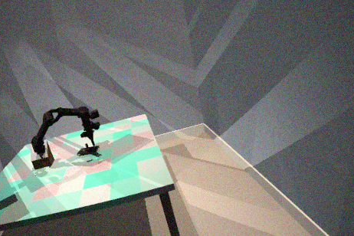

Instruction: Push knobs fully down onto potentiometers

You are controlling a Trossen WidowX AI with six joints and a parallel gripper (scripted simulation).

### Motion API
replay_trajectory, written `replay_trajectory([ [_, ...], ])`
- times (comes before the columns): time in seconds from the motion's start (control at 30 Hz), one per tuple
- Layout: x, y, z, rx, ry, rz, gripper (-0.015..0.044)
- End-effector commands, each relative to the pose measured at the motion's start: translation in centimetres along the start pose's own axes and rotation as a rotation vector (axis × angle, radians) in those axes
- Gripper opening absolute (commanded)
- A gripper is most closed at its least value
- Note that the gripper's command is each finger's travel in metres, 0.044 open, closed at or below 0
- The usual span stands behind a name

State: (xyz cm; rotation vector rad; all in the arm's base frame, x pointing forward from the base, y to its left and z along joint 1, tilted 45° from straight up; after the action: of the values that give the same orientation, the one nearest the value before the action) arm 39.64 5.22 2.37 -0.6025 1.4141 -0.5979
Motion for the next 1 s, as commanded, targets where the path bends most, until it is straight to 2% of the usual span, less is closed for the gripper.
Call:
replay_trajectory([
  [0.0,0.56,-0.10,0.02,0.000,0.001,-0.005,0.0000],
  [0.97,1.40,-0.11,0.02,0.000,0.001,-0.005,0.0000],
])
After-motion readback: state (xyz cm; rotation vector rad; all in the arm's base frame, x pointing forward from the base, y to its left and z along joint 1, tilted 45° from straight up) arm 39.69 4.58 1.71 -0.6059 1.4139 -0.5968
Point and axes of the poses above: the point midway between the two fingers, 35 mm back from their tips, its own x axis out along the fingers, its own y axis across the jaws, z = x × y, the point moved 4 cm from there along -x, back along the fingers, and after that the axes turned 15 degrees about -x, right-handed, at the moved point
